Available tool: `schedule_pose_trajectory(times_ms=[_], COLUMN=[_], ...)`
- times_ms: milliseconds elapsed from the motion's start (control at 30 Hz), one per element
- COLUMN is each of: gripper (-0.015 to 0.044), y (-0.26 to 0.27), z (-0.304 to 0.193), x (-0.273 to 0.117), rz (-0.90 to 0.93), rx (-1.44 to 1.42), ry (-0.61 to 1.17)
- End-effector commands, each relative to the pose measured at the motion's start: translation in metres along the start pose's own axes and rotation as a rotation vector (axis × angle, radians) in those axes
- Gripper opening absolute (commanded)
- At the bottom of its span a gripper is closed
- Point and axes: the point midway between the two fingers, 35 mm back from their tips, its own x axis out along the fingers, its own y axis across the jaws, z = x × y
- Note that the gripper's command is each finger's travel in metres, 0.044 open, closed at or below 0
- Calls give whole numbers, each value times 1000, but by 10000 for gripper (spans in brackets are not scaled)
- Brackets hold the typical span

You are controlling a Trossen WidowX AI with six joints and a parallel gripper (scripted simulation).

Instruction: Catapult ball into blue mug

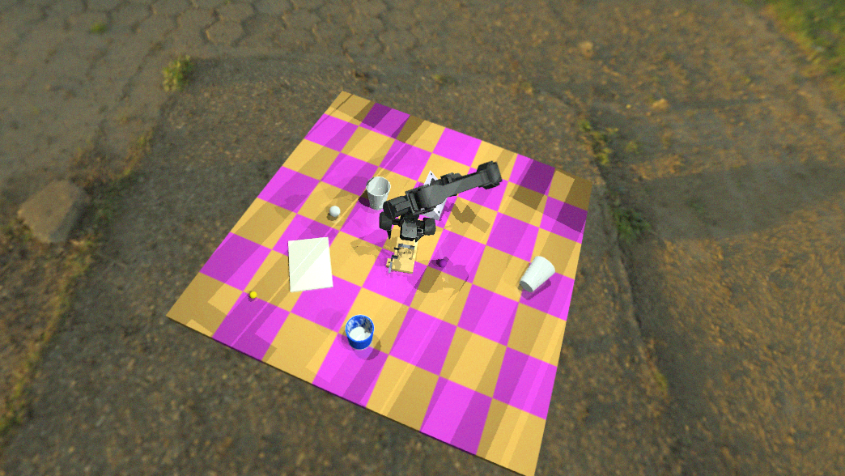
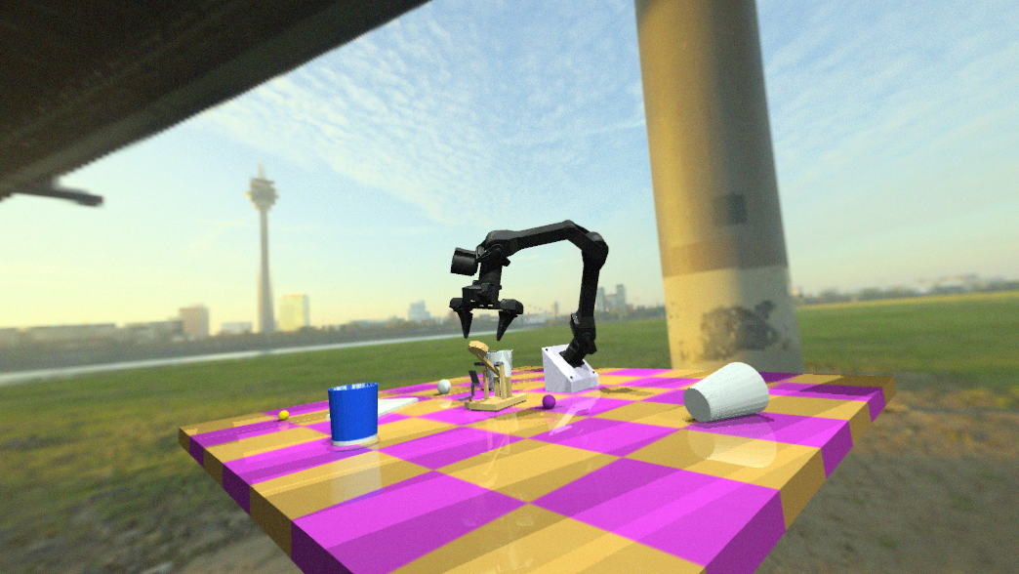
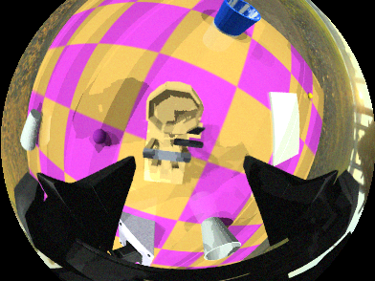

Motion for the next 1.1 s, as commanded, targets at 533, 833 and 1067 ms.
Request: schedule_pose_trajectory(times_ms=[533,833,1067], gripper=[256,20,0], y=[20,20,20], z=[-4,-4,-4], x=[23,23,23], rz=[109,109,109], rx=[156,156,156], ry=[206,206,206])
